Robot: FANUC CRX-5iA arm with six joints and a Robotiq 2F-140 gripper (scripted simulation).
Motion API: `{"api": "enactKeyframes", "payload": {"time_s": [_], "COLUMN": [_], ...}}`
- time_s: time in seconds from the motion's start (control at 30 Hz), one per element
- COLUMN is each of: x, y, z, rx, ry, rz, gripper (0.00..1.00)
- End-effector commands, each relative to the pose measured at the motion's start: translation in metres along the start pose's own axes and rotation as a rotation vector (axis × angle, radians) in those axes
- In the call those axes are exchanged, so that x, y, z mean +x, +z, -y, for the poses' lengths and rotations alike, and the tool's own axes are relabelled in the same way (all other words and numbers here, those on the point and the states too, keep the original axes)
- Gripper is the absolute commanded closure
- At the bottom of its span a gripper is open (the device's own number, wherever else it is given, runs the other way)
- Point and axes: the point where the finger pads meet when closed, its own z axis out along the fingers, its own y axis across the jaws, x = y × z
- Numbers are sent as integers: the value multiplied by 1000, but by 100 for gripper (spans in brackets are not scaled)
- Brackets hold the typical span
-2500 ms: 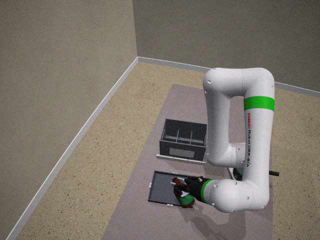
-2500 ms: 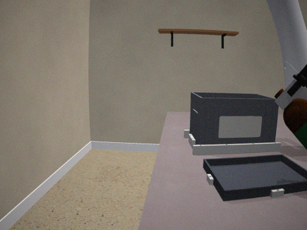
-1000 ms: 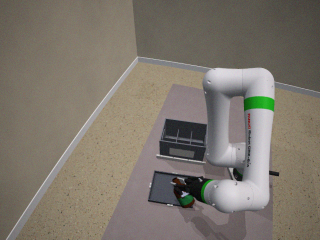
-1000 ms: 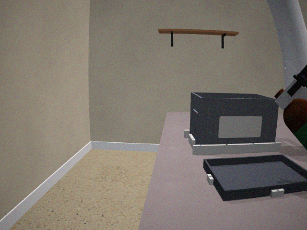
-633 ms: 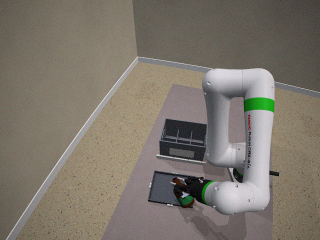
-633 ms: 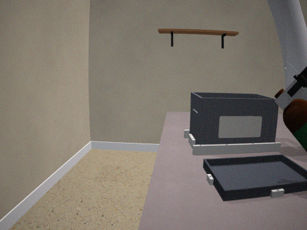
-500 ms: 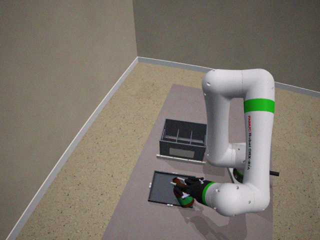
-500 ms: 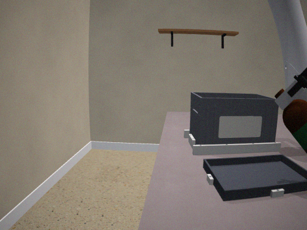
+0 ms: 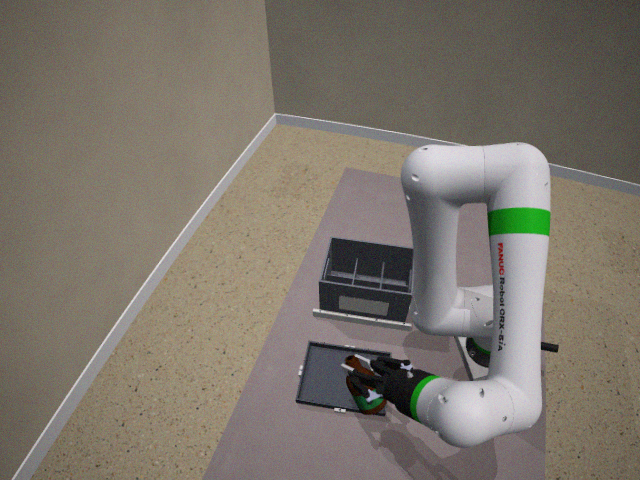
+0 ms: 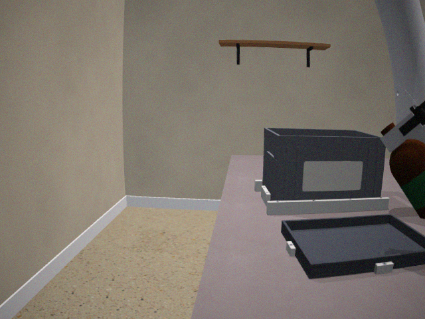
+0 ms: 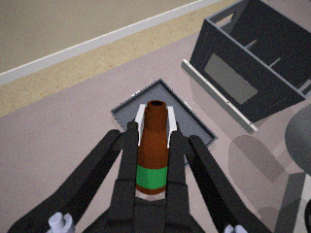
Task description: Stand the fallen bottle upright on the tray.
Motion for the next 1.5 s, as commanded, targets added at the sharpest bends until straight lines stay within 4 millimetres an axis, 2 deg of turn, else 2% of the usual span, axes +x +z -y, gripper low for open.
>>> {"api": "enactKeyframes", "payload": {"time_s": [0.0,1.47], "x": [0,-1], "y": [0,-1], "z": [0,1], "rx": [1,4], "ry": [1,1], "rz": [-20,-46], "gripper": [100,100]}}
